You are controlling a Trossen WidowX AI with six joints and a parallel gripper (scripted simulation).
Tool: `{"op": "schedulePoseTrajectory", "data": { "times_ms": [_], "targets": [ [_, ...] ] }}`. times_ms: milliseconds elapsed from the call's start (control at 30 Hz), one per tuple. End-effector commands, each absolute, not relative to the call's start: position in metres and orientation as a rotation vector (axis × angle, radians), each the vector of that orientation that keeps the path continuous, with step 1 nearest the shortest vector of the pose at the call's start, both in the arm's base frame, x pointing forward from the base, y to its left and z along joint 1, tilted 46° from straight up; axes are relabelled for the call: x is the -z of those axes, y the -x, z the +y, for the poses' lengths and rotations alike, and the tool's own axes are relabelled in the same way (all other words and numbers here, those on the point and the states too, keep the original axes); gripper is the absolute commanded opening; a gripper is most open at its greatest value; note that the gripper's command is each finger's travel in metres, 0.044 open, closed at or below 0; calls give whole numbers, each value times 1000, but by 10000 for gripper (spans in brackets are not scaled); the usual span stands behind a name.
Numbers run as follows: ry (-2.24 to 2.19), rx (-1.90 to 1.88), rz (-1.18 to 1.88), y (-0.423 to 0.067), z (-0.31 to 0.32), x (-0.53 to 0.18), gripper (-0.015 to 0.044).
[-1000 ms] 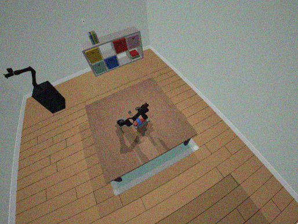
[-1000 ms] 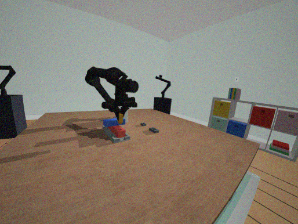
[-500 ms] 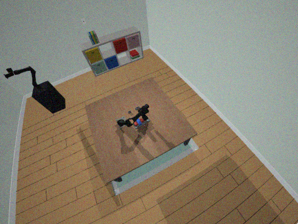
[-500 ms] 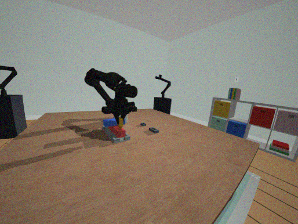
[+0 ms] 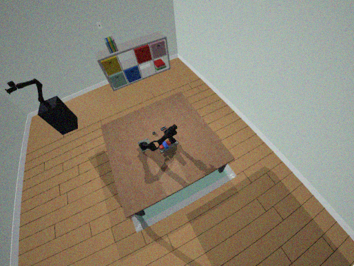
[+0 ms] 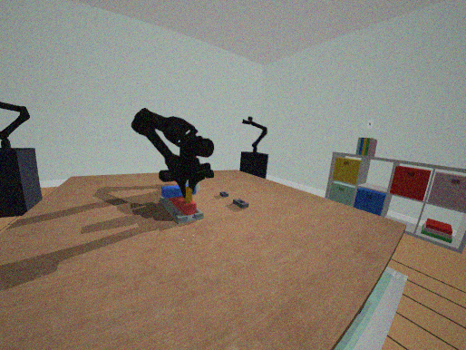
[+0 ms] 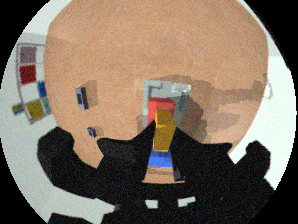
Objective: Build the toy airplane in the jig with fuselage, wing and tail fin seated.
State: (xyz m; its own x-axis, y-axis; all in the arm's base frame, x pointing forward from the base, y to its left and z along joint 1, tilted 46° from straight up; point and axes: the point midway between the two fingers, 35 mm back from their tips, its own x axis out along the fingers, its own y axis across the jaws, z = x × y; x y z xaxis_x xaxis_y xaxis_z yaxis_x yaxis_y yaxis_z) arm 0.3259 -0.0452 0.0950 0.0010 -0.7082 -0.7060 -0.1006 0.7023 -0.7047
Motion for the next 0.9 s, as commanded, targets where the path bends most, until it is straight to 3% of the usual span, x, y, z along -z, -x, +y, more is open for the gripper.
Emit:
{"op": "schedulePoseTrajectory", "data": {
  "times_ms": [0,100,433,633,867],
  "targets": [
    [693,543,1519,-326,-45,-95,0],
    [693,543,1519,-326,-45,-95,0],
    [693,543,1519,-326,-45,-95,260],
    [693,543,1518,-326,-43,-97,260],
    [700,528,1500,-325,18,-156,260]
  ]
}}
